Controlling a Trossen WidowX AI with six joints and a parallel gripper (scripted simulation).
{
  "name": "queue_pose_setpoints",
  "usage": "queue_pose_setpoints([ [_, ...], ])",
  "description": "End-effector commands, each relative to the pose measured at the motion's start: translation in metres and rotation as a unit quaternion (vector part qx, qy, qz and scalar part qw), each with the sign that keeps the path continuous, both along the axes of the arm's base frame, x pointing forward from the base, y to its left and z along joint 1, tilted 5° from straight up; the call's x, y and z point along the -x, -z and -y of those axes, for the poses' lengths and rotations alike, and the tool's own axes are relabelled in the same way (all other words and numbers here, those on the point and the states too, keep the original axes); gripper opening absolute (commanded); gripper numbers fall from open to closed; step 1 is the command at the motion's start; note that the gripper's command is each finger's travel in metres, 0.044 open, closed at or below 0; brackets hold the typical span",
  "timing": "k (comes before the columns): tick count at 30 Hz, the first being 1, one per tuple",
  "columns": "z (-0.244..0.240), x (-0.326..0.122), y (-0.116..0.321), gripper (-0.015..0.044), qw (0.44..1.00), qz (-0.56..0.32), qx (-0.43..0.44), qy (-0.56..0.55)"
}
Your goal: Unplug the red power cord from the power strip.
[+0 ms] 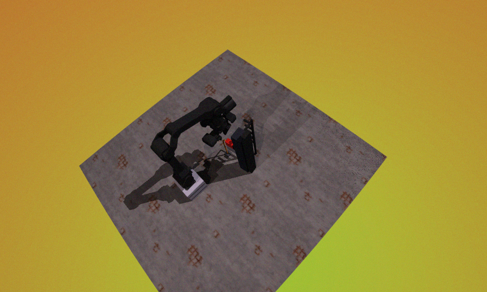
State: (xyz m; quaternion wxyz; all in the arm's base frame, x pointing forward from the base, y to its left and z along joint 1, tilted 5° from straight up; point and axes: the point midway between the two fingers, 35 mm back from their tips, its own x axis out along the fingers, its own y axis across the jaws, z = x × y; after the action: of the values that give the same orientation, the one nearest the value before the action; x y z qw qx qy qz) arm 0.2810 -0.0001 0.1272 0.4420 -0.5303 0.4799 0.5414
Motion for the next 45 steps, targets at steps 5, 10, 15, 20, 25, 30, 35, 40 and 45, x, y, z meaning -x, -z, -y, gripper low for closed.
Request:
queue_pose_setpoints([
  [5,0.013,-0.002,-0.001,0.0160,1.000,-0.001,0.003,-0.002],
  [10,0.021,-0.003,-0.001,0.0160,1.000,-0.001,0.004,-0.002],
  [15,0.030,-0.003,-0.001,0.0160,1.000,-0.001,0.004,-0.002],
  [20,0.037,-0.004,-0.002,0.0160,1.000,-0.001,0.004,-0.002],
  [25,0.037,-0.004,0.000,0.0160,1.000,-0.001,0.004,-0.002],
  [30,0.037,-0.004,0.006,0.0160,1.000,-0.001,0.004,-0.002],
  [35,0.037,-0.003,0.010,0.0160,1.000,-0.001,0.004,-0.002],
  [40,0.036,-0.003,0.008,0.0055,1.000,-0.001,0.002,0.000],
  [45,0.036,-0.003,0.008,0.0022,1.000,-0.001,0.002,0.000],
])
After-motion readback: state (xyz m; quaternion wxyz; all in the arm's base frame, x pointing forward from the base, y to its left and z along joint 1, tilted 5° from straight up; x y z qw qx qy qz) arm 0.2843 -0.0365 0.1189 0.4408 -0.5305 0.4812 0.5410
